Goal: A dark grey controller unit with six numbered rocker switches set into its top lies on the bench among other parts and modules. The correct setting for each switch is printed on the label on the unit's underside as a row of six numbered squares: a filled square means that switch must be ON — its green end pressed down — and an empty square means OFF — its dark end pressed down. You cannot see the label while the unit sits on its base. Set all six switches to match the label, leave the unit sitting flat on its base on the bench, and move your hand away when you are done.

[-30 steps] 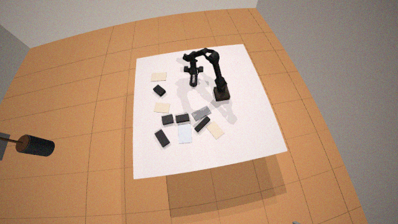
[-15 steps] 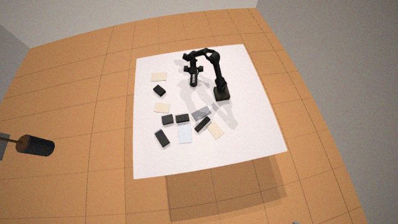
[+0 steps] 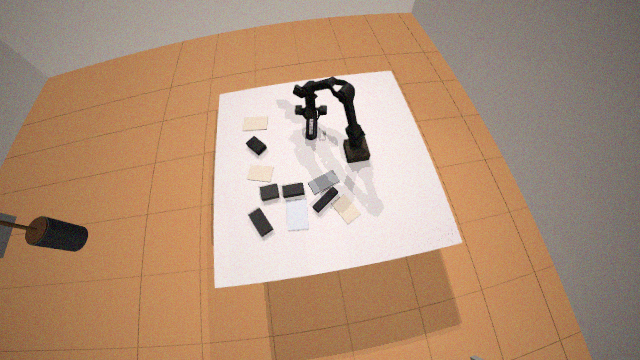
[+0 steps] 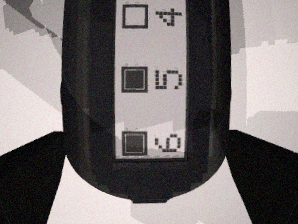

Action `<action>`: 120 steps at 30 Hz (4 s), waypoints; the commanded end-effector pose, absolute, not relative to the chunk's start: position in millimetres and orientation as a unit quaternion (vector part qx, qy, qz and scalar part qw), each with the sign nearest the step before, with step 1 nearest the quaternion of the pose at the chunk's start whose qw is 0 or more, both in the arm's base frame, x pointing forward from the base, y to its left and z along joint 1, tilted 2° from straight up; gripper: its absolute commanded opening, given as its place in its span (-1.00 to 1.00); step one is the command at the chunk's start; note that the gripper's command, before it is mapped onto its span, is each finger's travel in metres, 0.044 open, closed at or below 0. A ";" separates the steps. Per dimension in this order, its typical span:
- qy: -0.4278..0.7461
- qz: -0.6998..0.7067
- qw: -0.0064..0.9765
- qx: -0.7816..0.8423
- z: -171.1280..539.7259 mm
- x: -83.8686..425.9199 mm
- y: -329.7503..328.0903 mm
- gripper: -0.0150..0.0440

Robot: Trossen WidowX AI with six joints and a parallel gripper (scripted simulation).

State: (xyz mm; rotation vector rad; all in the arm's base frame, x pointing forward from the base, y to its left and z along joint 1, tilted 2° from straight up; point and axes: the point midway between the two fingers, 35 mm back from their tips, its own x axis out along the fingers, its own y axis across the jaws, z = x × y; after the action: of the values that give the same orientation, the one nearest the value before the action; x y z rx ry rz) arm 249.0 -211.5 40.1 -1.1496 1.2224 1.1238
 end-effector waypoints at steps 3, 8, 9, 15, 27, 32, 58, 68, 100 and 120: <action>0.512 0.465 0.534 -0.487 49.1 251.3 -210.8 0.65; 0.512 0.465 0.534 -0.487 52.5 251.4 -208.7 0.65; 0.512 0.465 0.534 -0.487 53.5 251.4 -208.1 0.65; 0.512 0.465 0.534 -0.487 57.8 251.5 -205.1 0.65; 0.512 0.465 0.534 -0.486 65.2 251.8 -199.3 0.65; 0.511 0.465 0.534 -0.486 67.9 251.9 -197.0 0.65; 0.511 0.466 0.535 -0.486 78.9 250.6 -182.0 0.65; 0.511 0.466 0.535 -0.486 83.5 251.0 -176.6 0.65; 0.510 0.466 0.535 -0.486 97.9 252.2 -157.6 0.65; 0.510 0.466 0.536 -0.485 105.5 253.3 -143.1 0.65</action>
State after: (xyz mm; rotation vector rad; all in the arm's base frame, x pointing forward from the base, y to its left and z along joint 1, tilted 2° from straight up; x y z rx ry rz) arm 251.7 -147.1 102.8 -1.1544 1.2243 1.1129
